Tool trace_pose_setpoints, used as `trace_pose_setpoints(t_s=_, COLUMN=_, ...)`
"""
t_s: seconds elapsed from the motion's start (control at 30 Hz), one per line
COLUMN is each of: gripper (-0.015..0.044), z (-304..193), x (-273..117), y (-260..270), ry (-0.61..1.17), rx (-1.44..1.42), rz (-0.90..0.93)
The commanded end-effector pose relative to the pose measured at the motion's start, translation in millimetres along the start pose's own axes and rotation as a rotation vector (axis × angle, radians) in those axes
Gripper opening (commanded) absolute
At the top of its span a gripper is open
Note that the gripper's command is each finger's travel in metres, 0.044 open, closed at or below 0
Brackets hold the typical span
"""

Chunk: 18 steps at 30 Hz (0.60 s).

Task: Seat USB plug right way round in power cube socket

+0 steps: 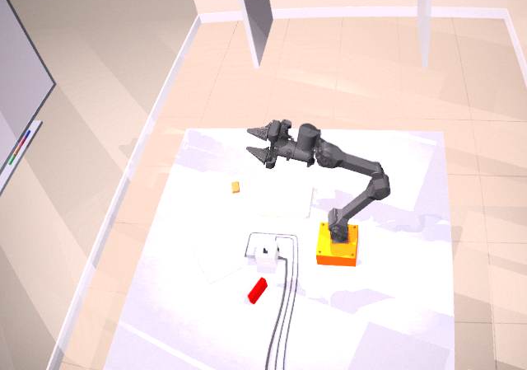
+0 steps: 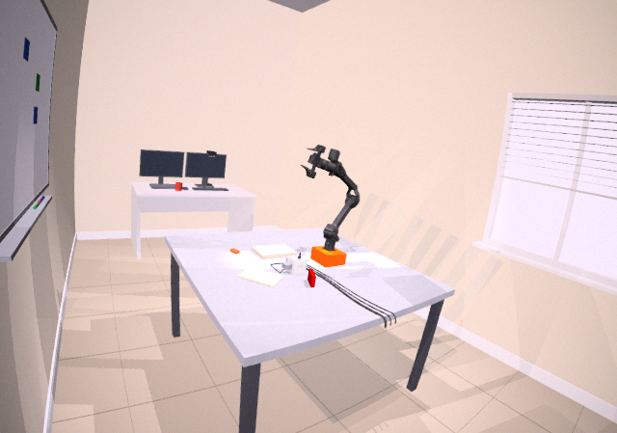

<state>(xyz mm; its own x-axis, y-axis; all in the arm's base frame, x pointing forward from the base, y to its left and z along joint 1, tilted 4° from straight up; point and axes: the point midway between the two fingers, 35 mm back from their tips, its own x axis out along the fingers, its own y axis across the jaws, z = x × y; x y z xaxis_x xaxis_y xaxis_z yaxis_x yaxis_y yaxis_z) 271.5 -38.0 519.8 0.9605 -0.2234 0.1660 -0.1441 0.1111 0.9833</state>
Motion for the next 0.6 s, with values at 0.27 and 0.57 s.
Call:
trace_pose_setpoints(t_s=0.27, gripper=0.0440, z=-85.6, x=45.5, y=-227.9, ry=0.190, rx=0.060, rz=-0.795)
trace_pose_setpoints(t_s=0.57, gripper=0.0440, z=-124.7, x=-43.7, y=-399.4, ry=0.144, rx=0.044, rz=-1.610)
